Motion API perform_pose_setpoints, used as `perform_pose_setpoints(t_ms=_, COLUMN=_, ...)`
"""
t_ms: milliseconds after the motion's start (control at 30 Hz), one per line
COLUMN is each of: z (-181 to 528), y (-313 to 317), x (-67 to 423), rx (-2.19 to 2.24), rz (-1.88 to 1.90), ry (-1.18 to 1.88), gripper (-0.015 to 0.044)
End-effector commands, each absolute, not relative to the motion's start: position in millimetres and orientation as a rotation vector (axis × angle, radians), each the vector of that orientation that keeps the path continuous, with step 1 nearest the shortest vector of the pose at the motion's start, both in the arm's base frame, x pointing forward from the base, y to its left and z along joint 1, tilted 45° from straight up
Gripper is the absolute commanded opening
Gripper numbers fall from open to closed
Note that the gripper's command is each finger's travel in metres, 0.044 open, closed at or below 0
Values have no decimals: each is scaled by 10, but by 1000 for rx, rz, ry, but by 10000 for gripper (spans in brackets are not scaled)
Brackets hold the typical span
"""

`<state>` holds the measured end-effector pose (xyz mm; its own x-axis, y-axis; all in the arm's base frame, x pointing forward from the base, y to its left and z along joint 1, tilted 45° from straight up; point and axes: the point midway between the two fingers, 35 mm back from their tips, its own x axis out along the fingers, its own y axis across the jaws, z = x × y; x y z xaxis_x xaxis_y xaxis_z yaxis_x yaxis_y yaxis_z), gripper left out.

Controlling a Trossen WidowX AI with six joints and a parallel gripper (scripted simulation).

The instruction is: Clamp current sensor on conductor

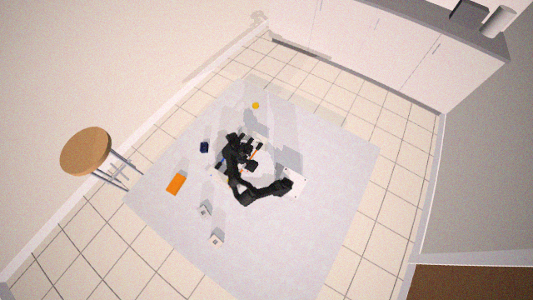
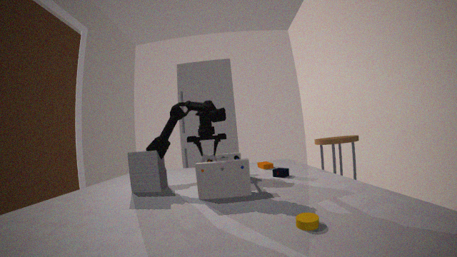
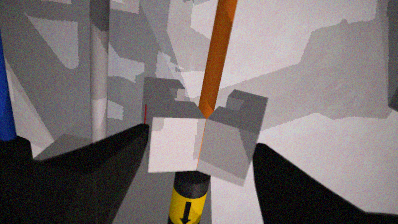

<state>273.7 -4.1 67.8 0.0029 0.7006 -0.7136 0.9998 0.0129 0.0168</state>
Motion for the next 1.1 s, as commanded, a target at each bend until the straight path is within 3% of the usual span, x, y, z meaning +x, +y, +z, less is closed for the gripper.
perform_pose_setpoints(t_ms=0, z=681, y=-42, x=2737, rx=1741, rz=-713, ry=1753, gripper=0)
perform_pose_setpoints(t_ms=600, z=681, y=-42, x=2737, rx=1741, rz=-713, ry=1753, gripper=0)
perform_pose_setpoints(t_ms=1067, z=681, y=-42, x=2737, rx=1741, rz=-713, ry=1753, gripper=368)
